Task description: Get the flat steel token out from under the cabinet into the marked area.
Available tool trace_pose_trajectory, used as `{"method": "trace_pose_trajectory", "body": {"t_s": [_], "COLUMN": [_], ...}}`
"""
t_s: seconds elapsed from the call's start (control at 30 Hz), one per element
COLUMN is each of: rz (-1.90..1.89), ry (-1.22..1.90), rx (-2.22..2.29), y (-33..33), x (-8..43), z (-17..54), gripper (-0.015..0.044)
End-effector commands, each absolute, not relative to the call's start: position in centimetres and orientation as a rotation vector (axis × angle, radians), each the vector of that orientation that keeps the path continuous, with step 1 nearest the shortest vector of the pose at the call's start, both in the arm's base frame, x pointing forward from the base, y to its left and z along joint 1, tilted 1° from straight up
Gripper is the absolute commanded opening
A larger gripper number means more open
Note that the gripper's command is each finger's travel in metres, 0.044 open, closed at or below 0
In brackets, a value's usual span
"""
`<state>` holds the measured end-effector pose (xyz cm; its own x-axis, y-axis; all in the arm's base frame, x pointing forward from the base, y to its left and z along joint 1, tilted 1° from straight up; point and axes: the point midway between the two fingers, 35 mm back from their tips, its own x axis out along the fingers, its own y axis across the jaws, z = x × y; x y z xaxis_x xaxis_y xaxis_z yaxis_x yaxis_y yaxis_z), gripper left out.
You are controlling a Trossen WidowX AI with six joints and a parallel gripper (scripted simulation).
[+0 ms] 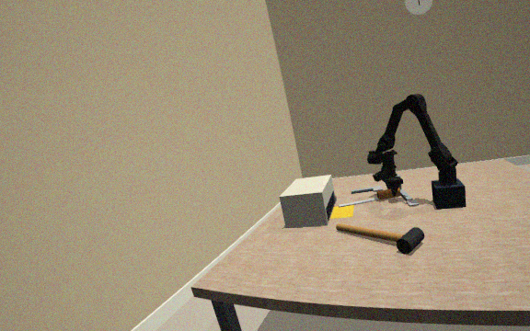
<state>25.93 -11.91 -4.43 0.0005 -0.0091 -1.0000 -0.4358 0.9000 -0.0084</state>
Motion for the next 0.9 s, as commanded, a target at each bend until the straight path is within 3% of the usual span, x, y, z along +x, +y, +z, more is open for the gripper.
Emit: {"method": "trace_pose_trajectory", "body": {"t_s": [0.0, 0.23, 0.33, 0.73, 0.87], "rz": [0.346, 0.347, 0.34, 0.34, 0.34], "ry": [1.545, 1.545, 1.537, 1.537, 1.537], "rx": [-0.362, -0.363, -0.362, -0.362, -0.362], "y": [-11.94, -12.02, -12.08, -12.08, -12.08], "x": [25.82, 25.38, 25.86, 25.86, 25.86], "z": [-4.56, -4.88, -4.61, -4.61, -4.61], "gripper": [0.027, 0.027, 0.0191, 0.0111, 0.0006]}}
